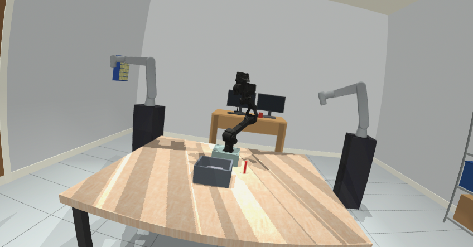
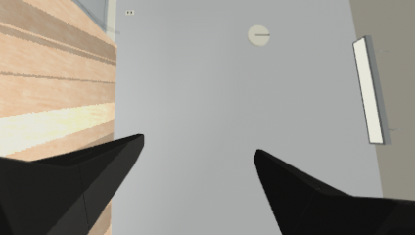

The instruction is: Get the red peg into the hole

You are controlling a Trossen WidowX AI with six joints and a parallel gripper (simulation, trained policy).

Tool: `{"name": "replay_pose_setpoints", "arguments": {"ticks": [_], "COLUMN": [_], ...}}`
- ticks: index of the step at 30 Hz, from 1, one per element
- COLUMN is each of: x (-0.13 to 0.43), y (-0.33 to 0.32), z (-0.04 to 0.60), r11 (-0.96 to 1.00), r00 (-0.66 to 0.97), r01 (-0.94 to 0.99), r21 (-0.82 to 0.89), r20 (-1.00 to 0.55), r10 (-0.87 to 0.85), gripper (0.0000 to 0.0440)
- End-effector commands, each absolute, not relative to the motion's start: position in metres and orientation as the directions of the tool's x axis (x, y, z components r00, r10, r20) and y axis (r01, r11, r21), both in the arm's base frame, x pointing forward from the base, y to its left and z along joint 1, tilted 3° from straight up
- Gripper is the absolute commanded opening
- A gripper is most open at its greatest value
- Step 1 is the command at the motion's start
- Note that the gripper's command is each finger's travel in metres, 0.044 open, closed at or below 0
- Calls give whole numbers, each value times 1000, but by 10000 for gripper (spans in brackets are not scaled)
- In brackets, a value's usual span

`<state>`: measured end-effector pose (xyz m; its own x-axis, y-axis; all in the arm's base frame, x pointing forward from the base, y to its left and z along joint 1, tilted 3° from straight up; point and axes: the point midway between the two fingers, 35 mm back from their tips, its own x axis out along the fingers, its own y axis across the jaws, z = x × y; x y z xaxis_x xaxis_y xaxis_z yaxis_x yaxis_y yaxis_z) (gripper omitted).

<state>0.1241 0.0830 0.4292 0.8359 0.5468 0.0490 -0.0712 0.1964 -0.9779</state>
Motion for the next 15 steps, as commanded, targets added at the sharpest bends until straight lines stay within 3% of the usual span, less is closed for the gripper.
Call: {"name": "replay_pose_setpoints", "arguments": {"ticks": [1, 15], "x": [135, 162], "y": [76, 61], "z": [417, 377], "r11": [296, 579], "r00": [852, 867], "r01": [-175, -438], "r21": [-939, -688], "r20": [7, -153], "r10": [524, 475], "gripper": [440, 440]}}
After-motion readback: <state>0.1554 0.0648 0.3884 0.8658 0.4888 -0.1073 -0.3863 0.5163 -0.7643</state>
